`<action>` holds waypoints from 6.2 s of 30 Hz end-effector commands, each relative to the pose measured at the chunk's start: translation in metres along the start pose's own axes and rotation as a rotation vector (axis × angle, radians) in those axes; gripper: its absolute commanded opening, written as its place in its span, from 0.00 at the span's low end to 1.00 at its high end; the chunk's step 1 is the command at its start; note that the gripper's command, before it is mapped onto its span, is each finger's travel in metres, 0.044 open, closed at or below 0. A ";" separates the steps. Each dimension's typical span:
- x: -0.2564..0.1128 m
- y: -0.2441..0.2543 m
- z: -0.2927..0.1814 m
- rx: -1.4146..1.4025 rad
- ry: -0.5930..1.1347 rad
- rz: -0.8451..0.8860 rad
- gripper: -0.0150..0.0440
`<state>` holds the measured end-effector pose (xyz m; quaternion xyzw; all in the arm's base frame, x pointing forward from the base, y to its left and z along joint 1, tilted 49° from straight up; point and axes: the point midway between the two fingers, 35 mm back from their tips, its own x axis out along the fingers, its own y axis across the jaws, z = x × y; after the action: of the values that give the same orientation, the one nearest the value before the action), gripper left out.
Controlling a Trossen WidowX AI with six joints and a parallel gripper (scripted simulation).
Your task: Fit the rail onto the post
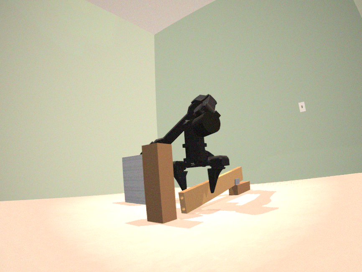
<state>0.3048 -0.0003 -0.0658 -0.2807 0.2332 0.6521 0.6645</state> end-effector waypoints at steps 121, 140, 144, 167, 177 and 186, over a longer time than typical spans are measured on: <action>-0.010 0.000 -0.001 0.014 -0.012 0.007 0.25; -0.015 0.000 -0.001 0.014 -0.012 0.007 0.25; -0.013 0.000 -0.001 0.014 -0.012 0.007 0.25; -0.014 0.003 -0.001 0.014 -0.012 0.007 0.25; -0.012 0.003 -0.001 0.014 -0.012 0.007 0.25; -0.011 0.004 -0.003 0.014 -0.012 0.007 0.25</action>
<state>0.2999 -0.0077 -0.0600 -0.2695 0.2340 0.6576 0.6634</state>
